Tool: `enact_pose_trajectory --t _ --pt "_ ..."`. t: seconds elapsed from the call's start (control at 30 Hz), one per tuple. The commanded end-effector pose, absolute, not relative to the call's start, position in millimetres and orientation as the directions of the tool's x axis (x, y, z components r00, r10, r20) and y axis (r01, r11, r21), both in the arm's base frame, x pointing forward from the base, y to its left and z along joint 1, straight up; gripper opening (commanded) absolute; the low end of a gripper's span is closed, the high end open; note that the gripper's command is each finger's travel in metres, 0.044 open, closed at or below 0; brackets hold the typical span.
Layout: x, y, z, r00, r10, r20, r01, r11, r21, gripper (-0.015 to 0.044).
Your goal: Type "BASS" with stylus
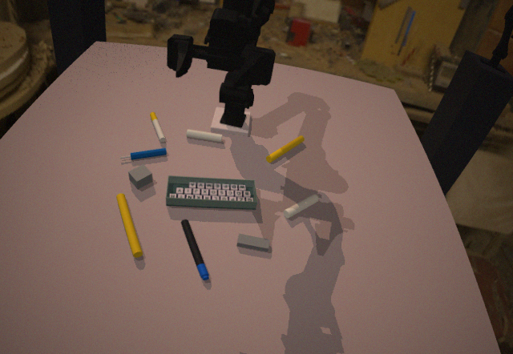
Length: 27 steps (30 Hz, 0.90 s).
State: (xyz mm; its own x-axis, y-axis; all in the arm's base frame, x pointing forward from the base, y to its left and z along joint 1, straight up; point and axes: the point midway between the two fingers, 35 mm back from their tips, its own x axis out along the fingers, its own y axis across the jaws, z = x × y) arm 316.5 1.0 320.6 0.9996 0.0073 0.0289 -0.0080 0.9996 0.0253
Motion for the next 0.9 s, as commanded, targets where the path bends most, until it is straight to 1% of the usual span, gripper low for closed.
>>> enact_pose_trajectory --t 0.0,0.07,0.13,0.23,0.3,0.4,0.53,0.7,0.73,0.87 --pt "317.8 1.7 318.3 1.0 0.009 0.017 -0.01 1.0 0.025 0.0414" --pt "327.4 7.4 299.7 0.996 0.026 -0.08 -0.024 0.999 0.025 0.0361" --pt "338.5 16.7 270.2 0.972 0.051 -0.229 -0.047 0.999 0.024 0.0309" --pt "346.8 31.2 225.8 0.893 0.083 -0.442 -0.082 0.996 0.021 0.023" --pt "346.7 41.3 195.1 0.809 0.098 -0.58 -0.108 0.994 0.018 0.0178" --pt "338.1 55.3 151.9 0.641 0.106 -0.76 -0.148 0.989 0.013 0.0099" --pt "317.4 68.5 109.3 0.402 0.086 -0.912 -0.197 0.98 0.006 0.0" --pt "281.7 79.4 71.6 0.072 0.016 -0.997 -0.26 0.966 -0.003 0.0" --pt "277.1 80.2 68.3 0.032 0.005 -0.999 -0.268 0.963 -0.004 0.0" --pt "275.5 80.5 67.3 0.019 0.001 -1.0 -0.27 0.963 -0.004 0.0"
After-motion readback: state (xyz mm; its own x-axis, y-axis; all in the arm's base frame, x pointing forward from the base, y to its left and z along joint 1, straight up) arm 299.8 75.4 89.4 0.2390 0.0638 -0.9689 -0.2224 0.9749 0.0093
